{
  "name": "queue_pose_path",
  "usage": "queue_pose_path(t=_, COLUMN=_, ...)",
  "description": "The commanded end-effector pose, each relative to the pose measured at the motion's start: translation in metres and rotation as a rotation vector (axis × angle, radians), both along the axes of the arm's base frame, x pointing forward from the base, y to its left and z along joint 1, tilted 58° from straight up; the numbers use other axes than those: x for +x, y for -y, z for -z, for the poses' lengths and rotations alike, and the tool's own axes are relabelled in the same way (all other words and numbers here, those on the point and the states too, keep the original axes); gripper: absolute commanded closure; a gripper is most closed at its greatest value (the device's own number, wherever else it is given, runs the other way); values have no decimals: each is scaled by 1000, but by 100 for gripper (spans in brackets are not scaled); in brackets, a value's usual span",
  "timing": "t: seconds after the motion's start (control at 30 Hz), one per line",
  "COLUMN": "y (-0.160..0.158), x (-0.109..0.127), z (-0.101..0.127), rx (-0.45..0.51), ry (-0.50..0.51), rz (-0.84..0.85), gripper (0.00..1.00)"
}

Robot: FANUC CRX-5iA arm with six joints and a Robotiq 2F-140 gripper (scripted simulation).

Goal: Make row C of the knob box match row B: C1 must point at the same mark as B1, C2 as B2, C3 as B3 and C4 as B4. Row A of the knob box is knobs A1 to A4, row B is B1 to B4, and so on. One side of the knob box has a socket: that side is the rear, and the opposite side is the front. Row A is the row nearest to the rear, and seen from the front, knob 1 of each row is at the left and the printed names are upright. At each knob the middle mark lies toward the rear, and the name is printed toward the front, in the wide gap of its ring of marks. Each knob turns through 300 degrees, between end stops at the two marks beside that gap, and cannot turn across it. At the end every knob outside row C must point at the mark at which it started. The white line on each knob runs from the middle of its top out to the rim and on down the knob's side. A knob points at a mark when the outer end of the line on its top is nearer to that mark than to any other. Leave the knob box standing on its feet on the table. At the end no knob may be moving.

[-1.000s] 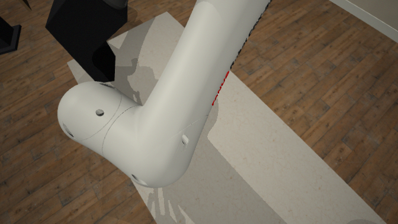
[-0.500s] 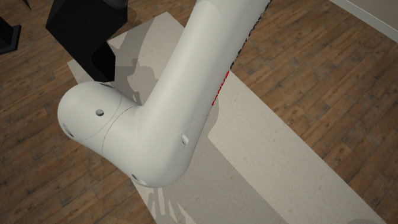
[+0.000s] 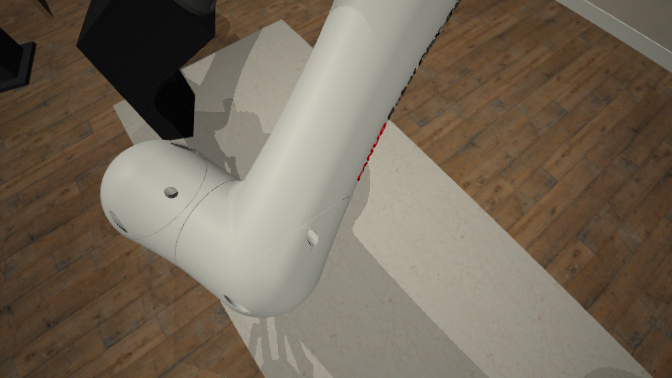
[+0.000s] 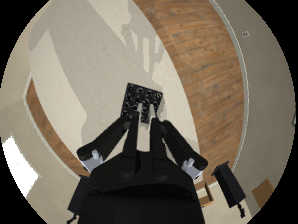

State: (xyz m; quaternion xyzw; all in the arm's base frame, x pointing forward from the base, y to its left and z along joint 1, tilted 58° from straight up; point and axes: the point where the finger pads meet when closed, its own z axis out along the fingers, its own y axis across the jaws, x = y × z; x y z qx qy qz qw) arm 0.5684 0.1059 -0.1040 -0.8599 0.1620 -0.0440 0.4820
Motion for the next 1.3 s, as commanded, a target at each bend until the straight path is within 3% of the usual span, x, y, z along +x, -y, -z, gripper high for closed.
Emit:
queue_pose_path(t=0.0, y=-2, x=1, z=1, rx=0, ry=0, rz=0, gripper=88)
queue_pose_path(t=1.27, y=-31, x=8, z=21, rx=0, ry=0, rz=0, gripper=88)
